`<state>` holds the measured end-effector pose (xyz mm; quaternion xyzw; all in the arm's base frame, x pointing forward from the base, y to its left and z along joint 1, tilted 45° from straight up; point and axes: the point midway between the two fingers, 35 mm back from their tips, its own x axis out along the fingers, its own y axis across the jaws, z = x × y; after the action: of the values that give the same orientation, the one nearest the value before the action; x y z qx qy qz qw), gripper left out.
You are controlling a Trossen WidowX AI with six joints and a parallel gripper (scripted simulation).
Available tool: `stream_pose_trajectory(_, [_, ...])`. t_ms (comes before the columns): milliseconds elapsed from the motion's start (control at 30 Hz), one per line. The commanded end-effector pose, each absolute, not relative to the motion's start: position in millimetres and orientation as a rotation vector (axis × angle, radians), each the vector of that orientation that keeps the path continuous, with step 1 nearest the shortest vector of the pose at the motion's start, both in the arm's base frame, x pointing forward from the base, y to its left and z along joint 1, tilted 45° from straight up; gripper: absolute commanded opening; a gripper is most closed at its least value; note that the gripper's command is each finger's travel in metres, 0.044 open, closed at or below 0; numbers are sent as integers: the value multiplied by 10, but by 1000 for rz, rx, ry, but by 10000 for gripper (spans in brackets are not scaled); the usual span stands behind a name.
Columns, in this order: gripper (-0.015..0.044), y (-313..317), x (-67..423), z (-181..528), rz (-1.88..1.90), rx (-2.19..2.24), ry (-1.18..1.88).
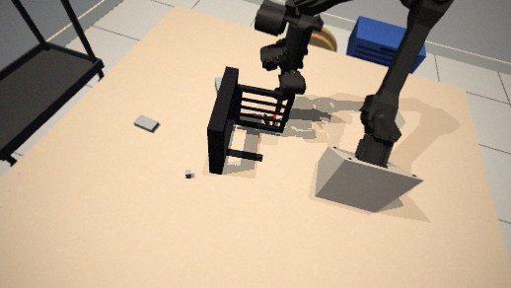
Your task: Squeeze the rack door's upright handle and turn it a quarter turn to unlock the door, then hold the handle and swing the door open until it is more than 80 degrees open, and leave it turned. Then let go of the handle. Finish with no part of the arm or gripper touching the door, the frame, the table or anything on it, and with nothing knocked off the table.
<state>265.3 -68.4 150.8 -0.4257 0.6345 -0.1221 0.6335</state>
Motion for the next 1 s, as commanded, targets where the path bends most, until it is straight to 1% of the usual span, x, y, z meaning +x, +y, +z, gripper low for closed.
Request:
stream_pose_trajectory(0, [22, -682, 2652, 1508, -270, -983, 1455])
stream_pose_trajectory(67, [22, -682, 2652, 1508, -270, -983, 1455])
stream_pose_trajectory(400, [284, -682, 2652, 1508, -270, -983, 1455])
stream_pose_trajectory(433, [294, -682, 2652, 1508, -270, -983, 1455])
stream_pose_trajectory(967, [294, -525, 2635, 1651, -265, -979, 1456])
